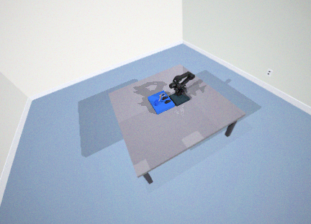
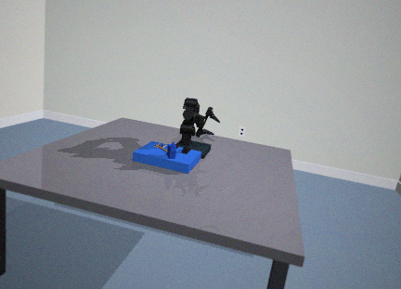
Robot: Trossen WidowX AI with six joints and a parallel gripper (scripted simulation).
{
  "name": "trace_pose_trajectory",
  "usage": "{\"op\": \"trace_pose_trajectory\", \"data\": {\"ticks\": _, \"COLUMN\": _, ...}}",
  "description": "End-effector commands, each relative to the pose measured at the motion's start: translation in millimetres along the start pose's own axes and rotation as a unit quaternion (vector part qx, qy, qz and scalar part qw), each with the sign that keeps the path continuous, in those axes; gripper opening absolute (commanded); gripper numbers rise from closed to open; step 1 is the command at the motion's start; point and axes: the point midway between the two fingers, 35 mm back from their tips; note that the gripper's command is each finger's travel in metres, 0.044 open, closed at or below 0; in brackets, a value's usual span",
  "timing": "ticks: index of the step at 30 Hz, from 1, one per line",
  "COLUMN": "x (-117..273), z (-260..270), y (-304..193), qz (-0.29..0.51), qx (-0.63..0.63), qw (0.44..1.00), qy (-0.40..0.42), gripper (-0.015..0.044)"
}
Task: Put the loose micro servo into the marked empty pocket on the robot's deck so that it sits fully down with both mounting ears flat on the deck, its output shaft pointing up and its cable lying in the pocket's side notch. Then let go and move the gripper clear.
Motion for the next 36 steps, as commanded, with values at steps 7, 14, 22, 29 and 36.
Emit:
{"op": "trace_pose_trajectory", "data": {"ticks": 7, "x": 1, "z": 2, "y": 7, "qz": -0.01, "qx": 0.018, "qw": 1.0, "qy": -0.008, "gripper": 0.044}}
{"op": "trace_pose_trajectory", "data": {"ticks": 14, "x": 5, "z": 8, "y": 27, "qz": -0.033, "qx": 0.035, "qw": 0.999, "qy": -0.025, "gripper": 0.044}}
{"op": "trace_pose_trajectory", "data": {"ticks": 22, "x": 8, "z": 12, "y": 44, "qz": -0.052, "qx": 0.071, "qw": 0.995, "qy": -0.038, "gripper": 0.044}}
{"op": "trace_pose_trajectory", "data": {"ticks": 29, "x": 11, "z": 15, "y": 55, "qz": -0.058, "qx": 0.091, "qw": 0.992, "qy": -0.059, "gripper": 0.044}}
{"op": "trace_pose_trajectory", "data": {"ticks": 36, "x": 22, "z": 19, "y": 76, "qz": -0.069, "qx": 0.108, "qw": 0.985, "qy": -0.119, "gripper": 0.044}}
Point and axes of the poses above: the point midway between the two fingers, 35 mm back from their tips, its own x axis back along the fingers, its own z axis across the jaws, y = z × x
